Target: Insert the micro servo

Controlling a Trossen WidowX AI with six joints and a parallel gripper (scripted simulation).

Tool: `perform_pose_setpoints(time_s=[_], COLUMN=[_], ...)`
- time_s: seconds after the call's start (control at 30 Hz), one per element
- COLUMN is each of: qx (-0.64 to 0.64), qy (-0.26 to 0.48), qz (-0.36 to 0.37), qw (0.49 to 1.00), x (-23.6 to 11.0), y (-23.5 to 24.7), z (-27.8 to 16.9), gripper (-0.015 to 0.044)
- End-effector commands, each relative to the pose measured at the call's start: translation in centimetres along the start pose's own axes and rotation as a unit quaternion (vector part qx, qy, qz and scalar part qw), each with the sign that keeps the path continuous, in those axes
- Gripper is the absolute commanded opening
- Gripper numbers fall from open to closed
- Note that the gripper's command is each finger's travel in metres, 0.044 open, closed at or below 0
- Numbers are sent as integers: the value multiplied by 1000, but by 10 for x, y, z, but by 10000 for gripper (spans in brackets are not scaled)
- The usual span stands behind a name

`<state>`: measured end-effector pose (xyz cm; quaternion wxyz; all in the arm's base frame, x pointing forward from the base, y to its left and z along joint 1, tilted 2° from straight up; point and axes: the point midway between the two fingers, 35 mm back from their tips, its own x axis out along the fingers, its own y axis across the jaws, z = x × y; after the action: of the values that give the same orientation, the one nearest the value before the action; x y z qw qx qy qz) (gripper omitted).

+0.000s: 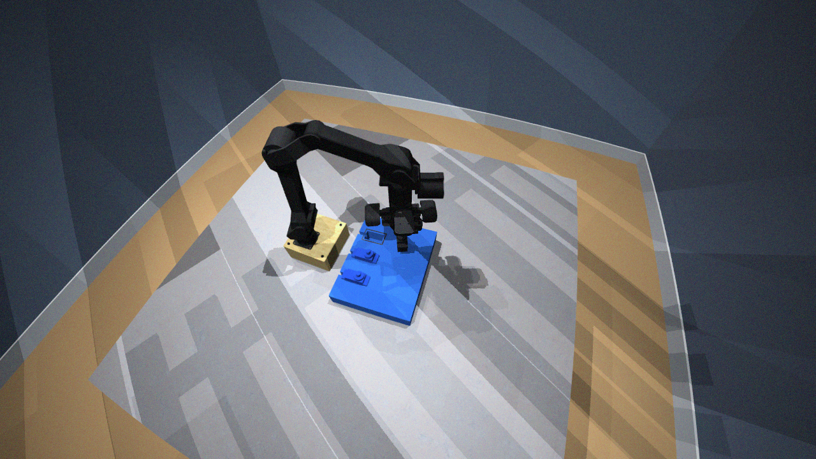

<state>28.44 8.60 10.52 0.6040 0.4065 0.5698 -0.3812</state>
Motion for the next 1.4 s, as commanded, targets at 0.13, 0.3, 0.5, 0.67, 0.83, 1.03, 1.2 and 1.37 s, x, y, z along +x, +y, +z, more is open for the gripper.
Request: perform_pose_setpoints(time_s=[0.13,0.3,0.5,0.67,0.83,1.03,1.2,1.37], qx=[-127,-211,-310,-390,-467,-552,-561,-561], qy=[-3,-3,-3,-4,-4,-4,-4,-4], qz=[3,3,2,2,2,1,1,1], qw=[992,977,951,921,884,834,828,828], x=[-2,-2,-2,-2,-2,-2,-2,-2], y=[2,2,2,2,2,2,2,-7], z=[0,0,0,0,0,0,0,-3], gripper=[0,0,0,0,0,0,0,0])
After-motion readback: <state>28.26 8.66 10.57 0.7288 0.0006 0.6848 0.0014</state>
